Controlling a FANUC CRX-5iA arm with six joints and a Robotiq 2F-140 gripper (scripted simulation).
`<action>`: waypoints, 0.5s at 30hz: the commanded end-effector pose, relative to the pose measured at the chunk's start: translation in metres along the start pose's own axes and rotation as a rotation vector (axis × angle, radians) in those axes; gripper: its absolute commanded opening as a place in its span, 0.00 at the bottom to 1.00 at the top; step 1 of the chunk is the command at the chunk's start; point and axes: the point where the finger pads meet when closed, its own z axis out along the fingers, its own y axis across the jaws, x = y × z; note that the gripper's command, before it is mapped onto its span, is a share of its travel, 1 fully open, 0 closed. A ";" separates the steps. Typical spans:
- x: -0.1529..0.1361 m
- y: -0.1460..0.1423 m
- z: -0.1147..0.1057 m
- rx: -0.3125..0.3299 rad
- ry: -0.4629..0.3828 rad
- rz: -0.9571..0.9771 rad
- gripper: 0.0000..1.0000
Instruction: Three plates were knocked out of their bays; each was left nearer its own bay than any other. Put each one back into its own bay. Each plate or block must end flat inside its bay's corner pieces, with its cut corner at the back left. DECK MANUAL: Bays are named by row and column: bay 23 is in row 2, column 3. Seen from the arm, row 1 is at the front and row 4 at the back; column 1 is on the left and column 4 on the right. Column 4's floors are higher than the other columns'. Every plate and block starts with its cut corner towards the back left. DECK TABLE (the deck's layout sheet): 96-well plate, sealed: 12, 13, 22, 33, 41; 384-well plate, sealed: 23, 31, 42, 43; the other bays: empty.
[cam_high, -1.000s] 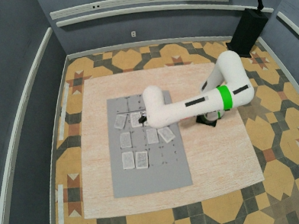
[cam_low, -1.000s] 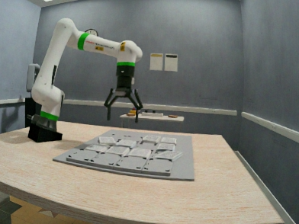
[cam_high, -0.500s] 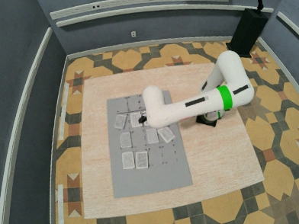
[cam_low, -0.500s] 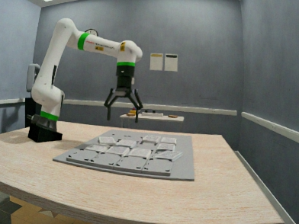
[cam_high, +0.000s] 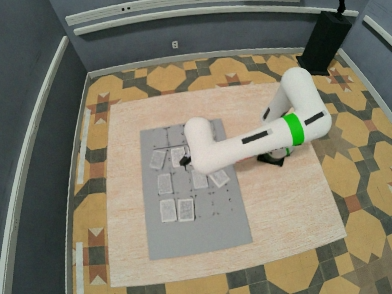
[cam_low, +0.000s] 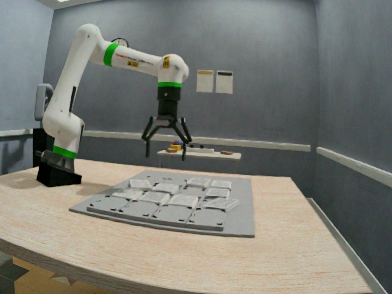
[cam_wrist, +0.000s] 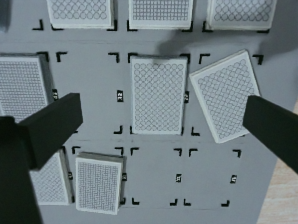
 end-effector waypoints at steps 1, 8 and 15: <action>-0.015 -0.011 -0.001 0.002 0.001 0.000 1.00; -0.032 -0.022 -0.001 0.002 0.001 0.000 1.00; -0.055 -0.037 -0.001 0.002 0.001 0.000 1.00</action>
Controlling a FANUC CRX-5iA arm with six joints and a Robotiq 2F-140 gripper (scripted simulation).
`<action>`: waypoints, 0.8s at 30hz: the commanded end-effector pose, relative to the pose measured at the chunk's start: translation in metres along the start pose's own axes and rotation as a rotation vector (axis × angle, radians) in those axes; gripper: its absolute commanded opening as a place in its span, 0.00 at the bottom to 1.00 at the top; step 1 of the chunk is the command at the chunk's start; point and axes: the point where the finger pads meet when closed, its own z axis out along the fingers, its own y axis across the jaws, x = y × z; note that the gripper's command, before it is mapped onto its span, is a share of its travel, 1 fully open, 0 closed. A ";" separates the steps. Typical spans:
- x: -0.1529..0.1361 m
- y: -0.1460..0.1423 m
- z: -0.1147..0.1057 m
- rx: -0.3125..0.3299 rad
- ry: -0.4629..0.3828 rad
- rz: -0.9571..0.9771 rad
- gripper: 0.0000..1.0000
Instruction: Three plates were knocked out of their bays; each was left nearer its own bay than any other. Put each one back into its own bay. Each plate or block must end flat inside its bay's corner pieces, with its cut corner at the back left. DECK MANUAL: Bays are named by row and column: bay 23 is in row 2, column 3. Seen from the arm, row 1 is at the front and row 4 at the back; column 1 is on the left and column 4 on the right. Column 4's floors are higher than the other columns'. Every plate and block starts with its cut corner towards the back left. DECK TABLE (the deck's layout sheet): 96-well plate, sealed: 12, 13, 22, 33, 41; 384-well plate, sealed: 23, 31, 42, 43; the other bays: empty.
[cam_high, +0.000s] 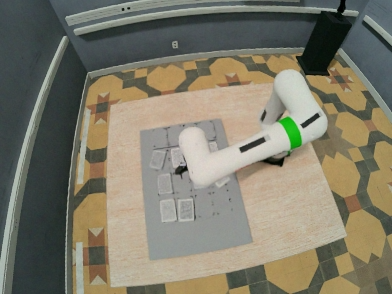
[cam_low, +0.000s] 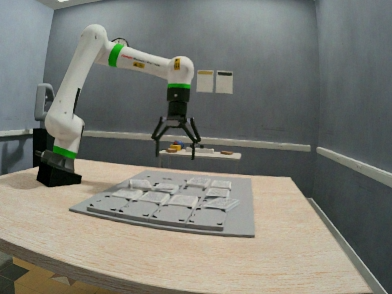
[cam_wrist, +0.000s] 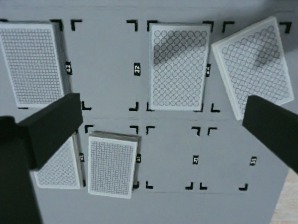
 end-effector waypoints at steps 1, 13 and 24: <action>-0.015 -0.011 -0.001 0.002 0.001 0.000 1.00; -0.049 -0.033 -0.001 0.002 0.001 0.000 1.00; -0.079 -0.053 -0.001 0.002 0.001 0.000 1.00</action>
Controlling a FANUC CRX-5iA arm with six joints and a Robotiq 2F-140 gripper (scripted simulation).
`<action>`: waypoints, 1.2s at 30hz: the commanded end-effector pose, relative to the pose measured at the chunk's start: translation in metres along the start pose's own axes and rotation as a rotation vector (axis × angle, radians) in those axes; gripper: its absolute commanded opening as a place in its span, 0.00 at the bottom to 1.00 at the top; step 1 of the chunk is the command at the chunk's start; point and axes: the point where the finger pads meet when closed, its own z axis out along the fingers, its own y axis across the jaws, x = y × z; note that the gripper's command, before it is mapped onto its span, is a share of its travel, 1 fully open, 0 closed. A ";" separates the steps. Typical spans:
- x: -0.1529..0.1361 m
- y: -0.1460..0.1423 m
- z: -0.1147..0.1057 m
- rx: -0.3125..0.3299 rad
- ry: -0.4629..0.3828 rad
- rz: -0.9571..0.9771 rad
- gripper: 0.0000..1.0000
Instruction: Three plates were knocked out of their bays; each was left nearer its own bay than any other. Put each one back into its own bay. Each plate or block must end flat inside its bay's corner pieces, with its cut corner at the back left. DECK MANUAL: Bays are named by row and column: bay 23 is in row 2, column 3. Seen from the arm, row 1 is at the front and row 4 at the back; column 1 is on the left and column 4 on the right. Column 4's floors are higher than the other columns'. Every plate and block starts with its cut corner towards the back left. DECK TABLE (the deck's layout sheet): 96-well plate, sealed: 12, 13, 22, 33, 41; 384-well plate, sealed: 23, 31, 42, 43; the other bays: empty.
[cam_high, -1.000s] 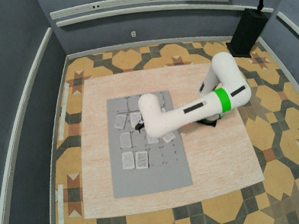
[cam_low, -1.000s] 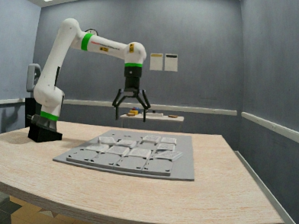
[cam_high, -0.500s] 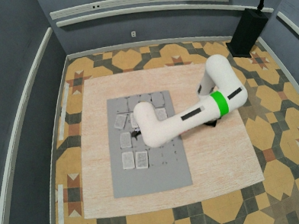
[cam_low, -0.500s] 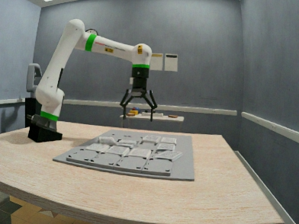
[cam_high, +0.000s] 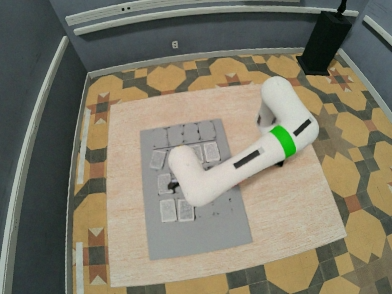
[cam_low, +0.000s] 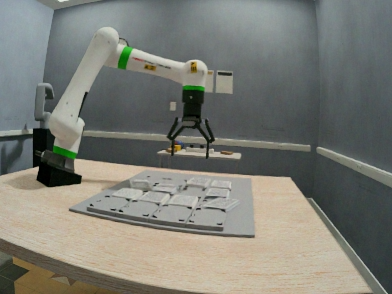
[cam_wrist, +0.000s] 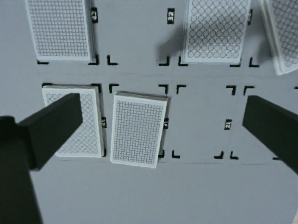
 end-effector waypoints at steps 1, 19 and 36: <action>-0.009 -0.007 -0.001 0.001 0.001 0.000 1.00; -0.026 -0.018 -0.001 0.001 0.001 0.000 1.00; -0.026 -0.018 -0.001 0.001 0.001 0.000 1.00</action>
